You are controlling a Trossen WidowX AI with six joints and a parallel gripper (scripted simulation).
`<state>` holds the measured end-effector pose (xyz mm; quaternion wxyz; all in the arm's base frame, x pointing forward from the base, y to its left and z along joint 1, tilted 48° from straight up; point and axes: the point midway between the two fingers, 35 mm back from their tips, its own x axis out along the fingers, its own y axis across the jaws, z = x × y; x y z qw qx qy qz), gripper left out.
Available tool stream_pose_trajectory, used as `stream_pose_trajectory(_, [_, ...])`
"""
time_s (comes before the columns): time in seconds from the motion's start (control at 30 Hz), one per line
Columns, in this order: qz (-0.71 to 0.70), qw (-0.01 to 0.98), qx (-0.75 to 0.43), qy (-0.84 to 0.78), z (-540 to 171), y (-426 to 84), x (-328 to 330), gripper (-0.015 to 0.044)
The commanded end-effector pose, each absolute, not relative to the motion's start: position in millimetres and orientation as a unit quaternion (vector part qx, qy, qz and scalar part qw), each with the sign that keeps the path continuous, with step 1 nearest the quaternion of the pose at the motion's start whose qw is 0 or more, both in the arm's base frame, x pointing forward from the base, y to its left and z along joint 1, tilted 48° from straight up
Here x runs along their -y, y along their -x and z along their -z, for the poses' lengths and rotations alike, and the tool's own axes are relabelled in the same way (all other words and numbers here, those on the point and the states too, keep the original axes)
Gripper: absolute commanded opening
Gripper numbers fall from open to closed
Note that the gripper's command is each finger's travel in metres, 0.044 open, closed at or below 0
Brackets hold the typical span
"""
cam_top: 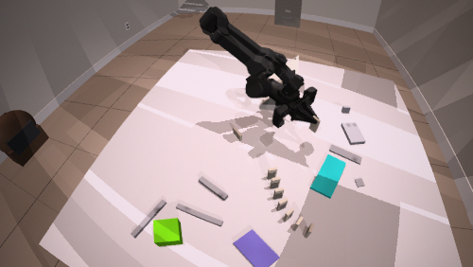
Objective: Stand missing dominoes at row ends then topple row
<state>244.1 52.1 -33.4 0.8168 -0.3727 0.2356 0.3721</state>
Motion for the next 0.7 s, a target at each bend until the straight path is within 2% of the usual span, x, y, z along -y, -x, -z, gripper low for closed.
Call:
stream_pose_trajectory(0.0, [-0.374,0.816,-0.233,0.375,33.9,-244.6,-51.5,0.0021])
stream_pose_trajectory(0.67, [-0.377,0.809,-0.244,0.378,70.1,-252.2,-12.5,0.0021])
